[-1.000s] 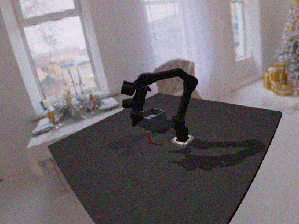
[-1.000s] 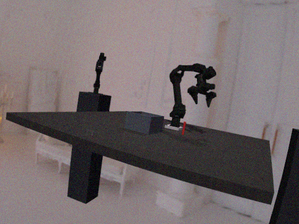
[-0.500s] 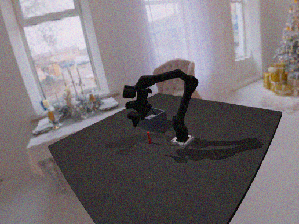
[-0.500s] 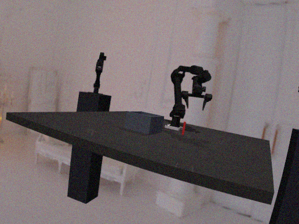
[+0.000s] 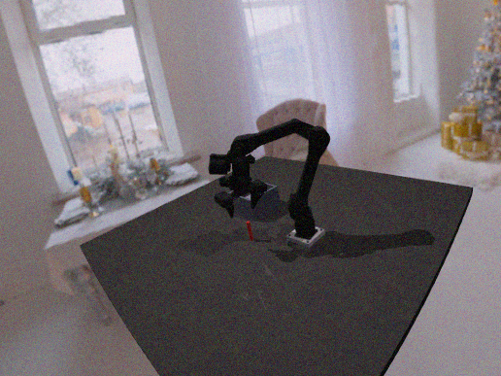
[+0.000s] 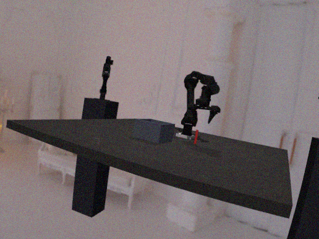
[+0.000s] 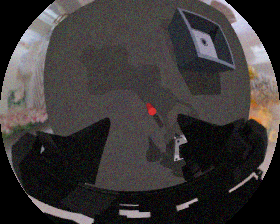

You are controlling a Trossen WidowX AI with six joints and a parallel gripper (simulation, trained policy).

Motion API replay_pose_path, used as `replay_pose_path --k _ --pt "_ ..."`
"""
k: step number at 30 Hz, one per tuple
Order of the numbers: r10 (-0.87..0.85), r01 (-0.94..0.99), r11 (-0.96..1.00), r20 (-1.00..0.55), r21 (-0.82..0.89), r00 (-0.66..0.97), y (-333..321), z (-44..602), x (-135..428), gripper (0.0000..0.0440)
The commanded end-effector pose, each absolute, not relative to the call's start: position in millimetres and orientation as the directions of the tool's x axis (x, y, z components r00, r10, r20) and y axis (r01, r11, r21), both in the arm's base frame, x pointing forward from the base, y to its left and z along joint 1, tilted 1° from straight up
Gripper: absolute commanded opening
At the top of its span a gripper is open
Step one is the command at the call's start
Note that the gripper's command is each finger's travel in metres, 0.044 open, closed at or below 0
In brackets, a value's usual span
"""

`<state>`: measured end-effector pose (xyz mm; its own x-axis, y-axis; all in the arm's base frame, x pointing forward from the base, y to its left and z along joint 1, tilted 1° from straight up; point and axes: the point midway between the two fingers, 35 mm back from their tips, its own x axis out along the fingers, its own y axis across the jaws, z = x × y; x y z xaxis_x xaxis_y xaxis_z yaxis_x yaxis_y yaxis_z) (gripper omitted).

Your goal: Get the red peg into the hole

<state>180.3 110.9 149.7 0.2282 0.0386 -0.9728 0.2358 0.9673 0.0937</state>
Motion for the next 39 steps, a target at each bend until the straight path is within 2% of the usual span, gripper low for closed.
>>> replay_pose_path --k 1,9,19,21,35,36,39 --pt "0.020 0.333 0.939 -0.979 0.088 0.201 106.3 136.7 179.8 0.0440" --pt "-0.009 0.555 0.827 -0.986 0.088 0.169 99.8 97.7 182.8 0.0440" --pt "0.003 0.704 0.698 -0.983 0.133 0.183 99.7 57.1 187.1 0.0430" --pt "0.005 0.726 0.674 -0.984 0.136 0.180 99.5 51.8 186.8 0.0388" --pt "0.058 0.796 0.592 -0.992 0.125 0.113 97.5 45.0 184.1 0.0021" --pt "0.060 0.800 0.588 -0.992 0.123 0.108 96.9 44.8 184.2 0.0000" --pt "0.043 0.785 0.603 -0.988 0.142 0.145 93.1 53.2 190.4 0.0000"
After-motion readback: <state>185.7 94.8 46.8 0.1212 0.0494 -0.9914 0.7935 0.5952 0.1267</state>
